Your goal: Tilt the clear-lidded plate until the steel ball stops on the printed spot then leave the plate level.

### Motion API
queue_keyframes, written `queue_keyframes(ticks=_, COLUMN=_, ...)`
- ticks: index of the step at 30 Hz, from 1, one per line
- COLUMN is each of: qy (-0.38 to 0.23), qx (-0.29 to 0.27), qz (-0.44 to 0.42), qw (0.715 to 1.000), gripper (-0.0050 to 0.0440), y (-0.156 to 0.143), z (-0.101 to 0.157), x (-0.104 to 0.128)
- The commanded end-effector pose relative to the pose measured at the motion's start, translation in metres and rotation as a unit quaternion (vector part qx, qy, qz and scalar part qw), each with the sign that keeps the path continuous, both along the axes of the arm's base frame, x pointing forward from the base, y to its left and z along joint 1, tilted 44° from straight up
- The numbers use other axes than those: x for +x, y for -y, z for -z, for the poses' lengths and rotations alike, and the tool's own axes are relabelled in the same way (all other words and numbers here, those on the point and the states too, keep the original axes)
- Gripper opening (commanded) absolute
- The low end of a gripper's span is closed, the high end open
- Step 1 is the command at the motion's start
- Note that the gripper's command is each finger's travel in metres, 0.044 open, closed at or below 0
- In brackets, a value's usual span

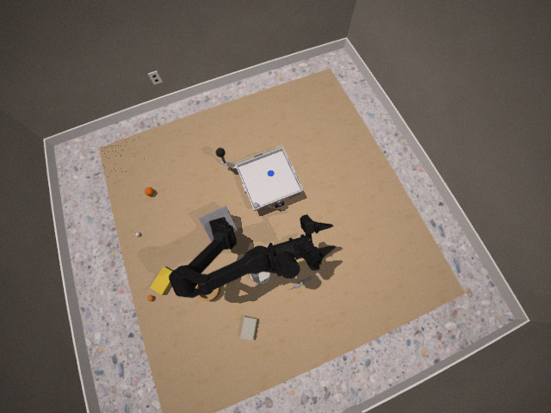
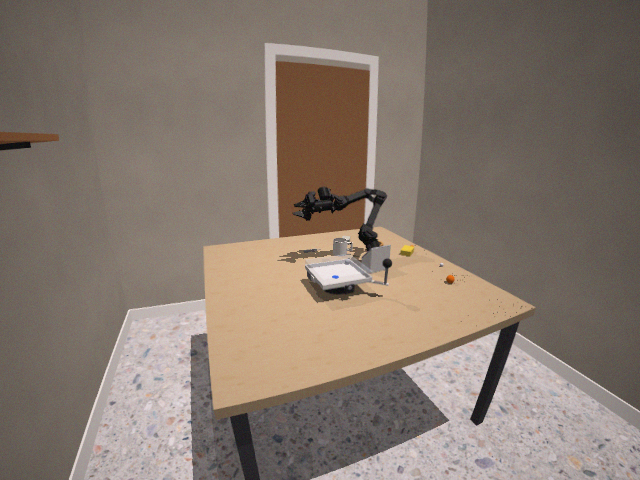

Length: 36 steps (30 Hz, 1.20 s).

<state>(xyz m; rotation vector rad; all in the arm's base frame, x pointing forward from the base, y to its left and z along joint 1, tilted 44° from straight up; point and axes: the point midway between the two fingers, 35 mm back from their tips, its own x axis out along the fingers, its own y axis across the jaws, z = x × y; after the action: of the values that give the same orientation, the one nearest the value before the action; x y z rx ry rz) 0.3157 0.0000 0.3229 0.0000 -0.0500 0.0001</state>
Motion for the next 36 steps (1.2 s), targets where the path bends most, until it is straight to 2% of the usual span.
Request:
queue_keyframes(ticks=1, qy=0.000, qx=0.000, qz=0.000, qw=1.000, gripper=0.0400, y=0.000, z=0.000, x=0.000)
queue_keyframes(ticks=17, qy=0.000, qx=0.000, qz=0.000, qw=1.000, gripper=0.0400, y=0.000, z=0.000, x=0.000)
queue_keyframes(ticks=18, qy=-0.031, qx=0.028, qz=-0.017, qw=0.999, gripper=0.0300, y=-0.012, z=0.009, x=0.010)
queue_keyframes(ticks=21, qy=-0.094, qx=0.080, qz=-0.047, qw=0.991, gripper=0.0300, y=-0.037, z=0.029, x=0.028)
queue_keyframes(ticks=22, qy=-0.094, qx=0.080, qz=-0.047, qw=0.991, gripper=0.0300, y=-0.037, z=0.029, x=0.028)
queue_keyframes(ticks=25, qy=-0.159, qx=0.126, qz=-0.068, qw=0.977, gripper=0.0300, y=-0.065, z=0.050, x=0.042)
queue_keyframes(ticks=26, qy=-0.159, qx=0.126, qz=-0.068, qw=0.977, gripper=0.0300, y=-0.065, z=0.050, x=0.042)
queue_keyframes(ticks=27, qy=-0.192, qx=0.146, qz=-0.076, qw=0.967, gripper=0.0300, y=-0.080, z=0.061, x=0.047)
queue_keyframes(ticks=28, qy=-0.192, qx=0.146, qz=-0.076, qw=0.967, gripper=0.0300, y=-0.080, z=0.061, x=0.047)
queue_keyframes(ticks=31, qy=-0.259, qx=0.182, qz=-0.085, qw=0.945, gripper=0.0300, y=-0.110, z=0.085, x=0.054)
queue_keyframes(ticks=34, qy=-0.259, qx=0.182, qz=-0.085, qw=0.945, gripper=0.0300, y=-0.110, z=0.085, x=0.054)
queue_keyframes(ticks=36, qy=-0.324, qx=0.210, qz=-0.086, qw=0.919, gripper=0.0300, y=-0.141, z=0.110, x=0.056)
